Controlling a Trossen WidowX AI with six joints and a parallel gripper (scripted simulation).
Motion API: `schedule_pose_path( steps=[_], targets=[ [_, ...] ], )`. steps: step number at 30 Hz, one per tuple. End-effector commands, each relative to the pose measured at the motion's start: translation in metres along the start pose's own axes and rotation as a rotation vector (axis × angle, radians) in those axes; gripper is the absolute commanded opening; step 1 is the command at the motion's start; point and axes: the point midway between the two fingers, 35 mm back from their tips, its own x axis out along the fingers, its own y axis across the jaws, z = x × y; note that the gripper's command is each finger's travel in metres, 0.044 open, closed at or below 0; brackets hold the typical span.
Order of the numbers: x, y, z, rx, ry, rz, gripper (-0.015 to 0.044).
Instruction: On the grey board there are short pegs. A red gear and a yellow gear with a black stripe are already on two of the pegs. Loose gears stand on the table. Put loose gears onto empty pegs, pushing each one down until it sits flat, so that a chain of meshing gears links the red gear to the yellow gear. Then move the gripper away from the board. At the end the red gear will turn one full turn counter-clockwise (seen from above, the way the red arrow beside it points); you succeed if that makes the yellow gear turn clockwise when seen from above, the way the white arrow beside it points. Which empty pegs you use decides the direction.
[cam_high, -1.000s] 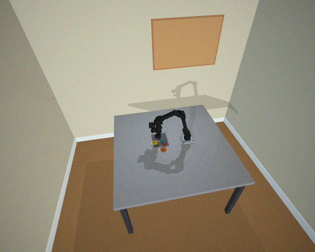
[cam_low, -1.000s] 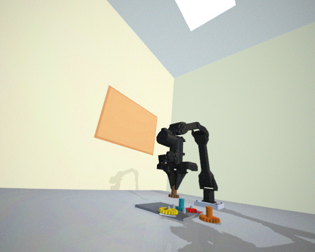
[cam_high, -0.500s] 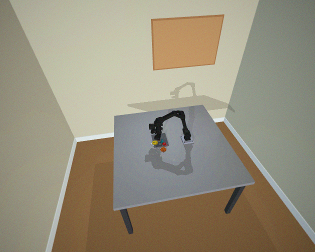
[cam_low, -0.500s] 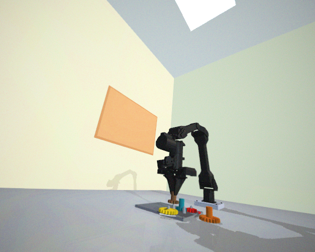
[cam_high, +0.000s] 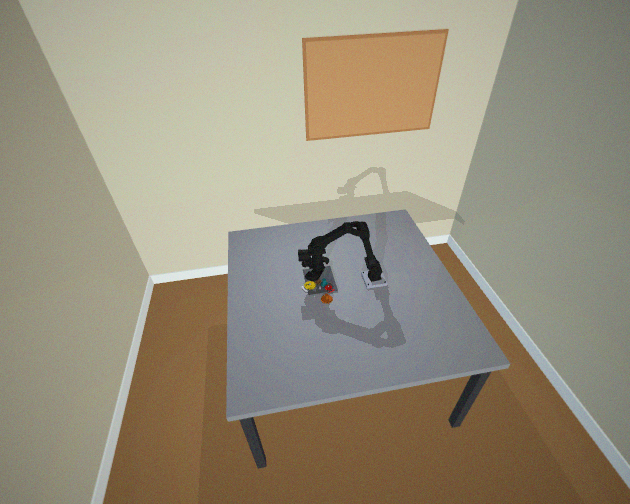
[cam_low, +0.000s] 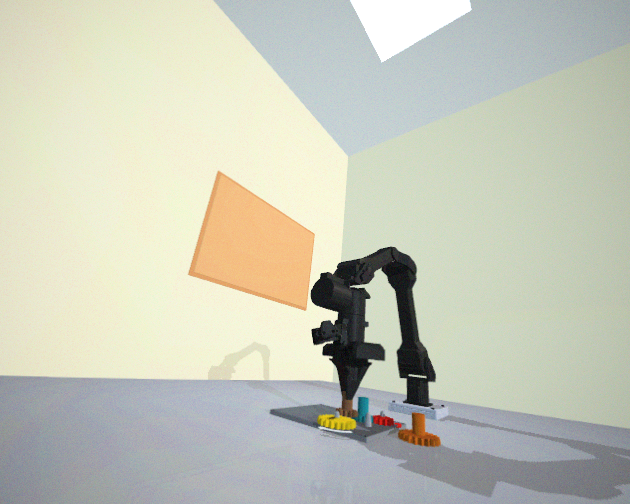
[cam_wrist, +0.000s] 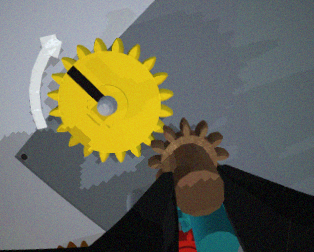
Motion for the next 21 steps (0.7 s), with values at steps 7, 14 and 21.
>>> schedule_pose_path(
  steps=[7,14,21],
  targets=[
    [0.0011,0.0006,-0.0001,-0.159,0.001,-0.002,0.0000],
    [0.0014,0.0001,-0.0006,-0.358,0.001,-0.002,0.0000],
    [0.0019,0.0000,0.0004,-0.442,0.001,-0.002,0.0000]
  ],
)
